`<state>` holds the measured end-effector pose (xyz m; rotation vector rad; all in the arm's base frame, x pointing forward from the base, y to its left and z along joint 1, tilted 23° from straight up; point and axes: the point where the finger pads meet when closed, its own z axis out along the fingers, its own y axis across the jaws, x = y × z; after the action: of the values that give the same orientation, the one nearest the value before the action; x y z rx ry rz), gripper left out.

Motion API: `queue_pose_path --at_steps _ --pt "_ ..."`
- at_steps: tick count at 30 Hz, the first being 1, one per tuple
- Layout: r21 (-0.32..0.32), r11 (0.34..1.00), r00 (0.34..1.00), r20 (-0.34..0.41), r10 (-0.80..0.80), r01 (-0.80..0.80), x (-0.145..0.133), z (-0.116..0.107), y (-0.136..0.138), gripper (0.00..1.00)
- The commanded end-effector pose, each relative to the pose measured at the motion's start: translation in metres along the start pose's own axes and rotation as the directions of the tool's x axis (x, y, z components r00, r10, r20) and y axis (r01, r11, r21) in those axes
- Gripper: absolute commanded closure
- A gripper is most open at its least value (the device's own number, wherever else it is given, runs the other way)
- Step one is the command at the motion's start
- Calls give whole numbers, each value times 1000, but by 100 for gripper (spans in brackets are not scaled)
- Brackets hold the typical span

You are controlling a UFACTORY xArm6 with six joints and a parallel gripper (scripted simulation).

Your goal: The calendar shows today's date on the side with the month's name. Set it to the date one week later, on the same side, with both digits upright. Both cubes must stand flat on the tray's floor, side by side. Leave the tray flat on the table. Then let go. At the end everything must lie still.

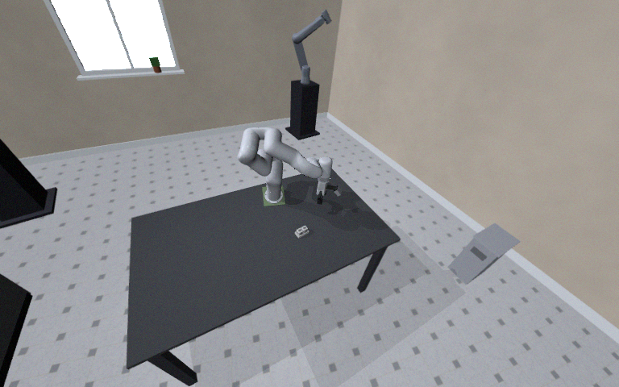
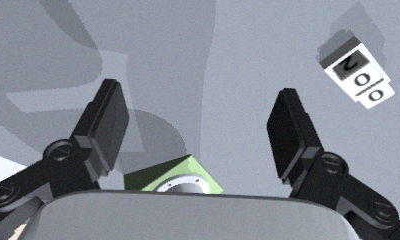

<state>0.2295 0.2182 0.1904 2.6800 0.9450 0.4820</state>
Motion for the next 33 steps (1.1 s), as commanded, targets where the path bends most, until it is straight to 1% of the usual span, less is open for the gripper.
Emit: queue_pose_path --at_steps 1,3,4,6,7,9,10,12,13,14,15,16,17,18,19,20,21,23,26,33 --pt "24 985 985 27 169 -169 -2 5 61 0" --pt "24 985 985 27 169 -169 -2 5 61 0" --pt "23 971 971 35 238 -239 -7 7 83 0" --pt "23 971 971 35 238 -239 -7 7 83 0" --pt "21 953 952 40 302 -303 -13 9 103 0" --pt "21 953 952 40 302 -303 -13 9 103 0" --pt "18 932 932 42 361 -362 -20 9 122 0" --pt "18 932 932 42 361 -362 -20 9 122 0" --pt "14 910 910 43 413 -414 -27 10 138 0" --pt "14 910 910 43 413 -414 -27 10 138 0" --pt "10 889 888 42 458 -458 -34 10 152 0" --pt "10 889 888 42 458 -458 -34 10 152 0" --pt "6 869 868 40 495 -496 -41 10 164 0" --pt "6 869 868 40 495 -496 -41 10 164 0" --pt "3 851 850 38 525 -525 -46 10 173 0" --pt "3 851 850 38 525 -525 -46 10 173 0" --pt "0 837 836 36 548 -548 -51 9 181 0" --pt "0 837 836 36 548 -548 -51 9 181 0" --pt "-5 814 814 32 580 -580 -58 9 191 0" --pt "-5 812 812 32 583 -583 -58 9 192 0"
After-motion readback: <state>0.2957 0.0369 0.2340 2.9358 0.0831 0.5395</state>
